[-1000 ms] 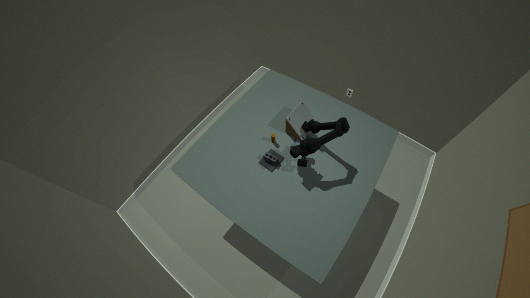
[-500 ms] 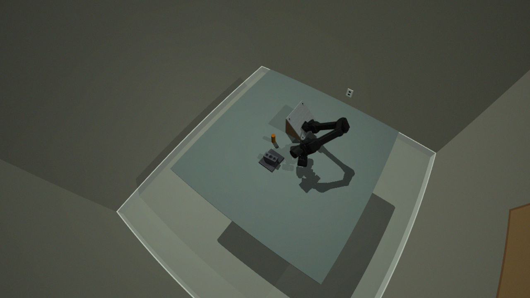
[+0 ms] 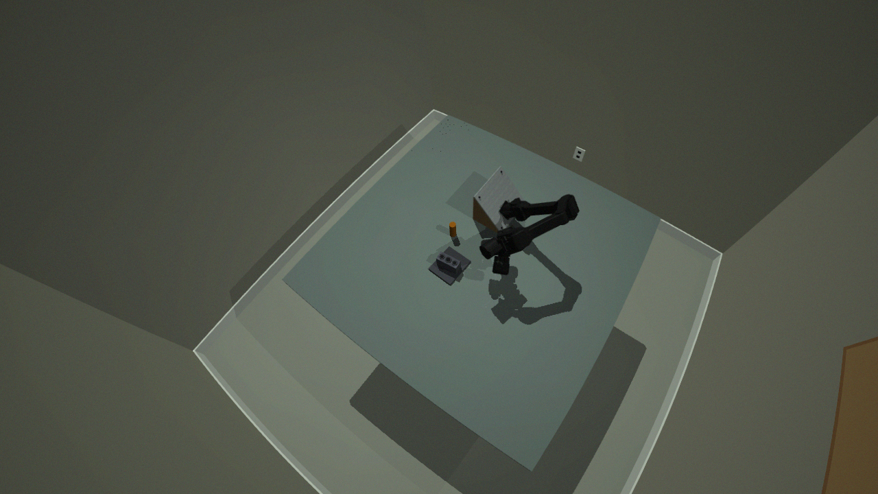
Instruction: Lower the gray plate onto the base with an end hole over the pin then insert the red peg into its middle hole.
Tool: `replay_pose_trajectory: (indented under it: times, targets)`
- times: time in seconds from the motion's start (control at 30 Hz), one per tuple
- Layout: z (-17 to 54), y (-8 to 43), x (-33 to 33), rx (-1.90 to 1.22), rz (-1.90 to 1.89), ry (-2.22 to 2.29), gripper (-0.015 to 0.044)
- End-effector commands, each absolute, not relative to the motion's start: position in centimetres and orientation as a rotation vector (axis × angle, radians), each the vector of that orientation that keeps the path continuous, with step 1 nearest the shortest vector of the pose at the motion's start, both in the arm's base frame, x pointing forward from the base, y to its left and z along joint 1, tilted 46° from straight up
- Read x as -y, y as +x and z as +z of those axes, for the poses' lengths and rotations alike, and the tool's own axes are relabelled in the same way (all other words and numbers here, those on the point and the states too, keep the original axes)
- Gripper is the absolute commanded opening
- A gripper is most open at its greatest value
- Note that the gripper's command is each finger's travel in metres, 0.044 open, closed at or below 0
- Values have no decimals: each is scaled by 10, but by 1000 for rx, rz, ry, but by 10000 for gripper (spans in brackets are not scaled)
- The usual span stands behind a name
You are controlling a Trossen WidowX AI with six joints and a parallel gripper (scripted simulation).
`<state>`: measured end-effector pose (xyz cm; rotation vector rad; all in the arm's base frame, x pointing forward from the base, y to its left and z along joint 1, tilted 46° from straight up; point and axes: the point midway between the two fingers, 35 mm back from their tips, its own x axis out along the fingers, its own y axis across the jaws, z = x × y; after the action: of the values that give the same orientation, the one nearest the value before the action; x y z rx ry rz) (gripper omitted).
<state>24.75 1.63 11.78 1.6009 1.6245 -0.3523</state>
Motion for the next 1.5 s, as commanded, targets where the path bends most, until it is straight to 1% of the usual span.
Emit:
replay_pose_trajectory:
  times: [0.0,0.5,0.6,1.47]
  targets:
    - [126,248,-7,-1607,-357,1597,0]
    - [160,243,27,-1565,-379,1613,0]
    - [153,247,24,-1571,-375,1615,0]
    - [122,292,79,-1584,-364,1587,0]
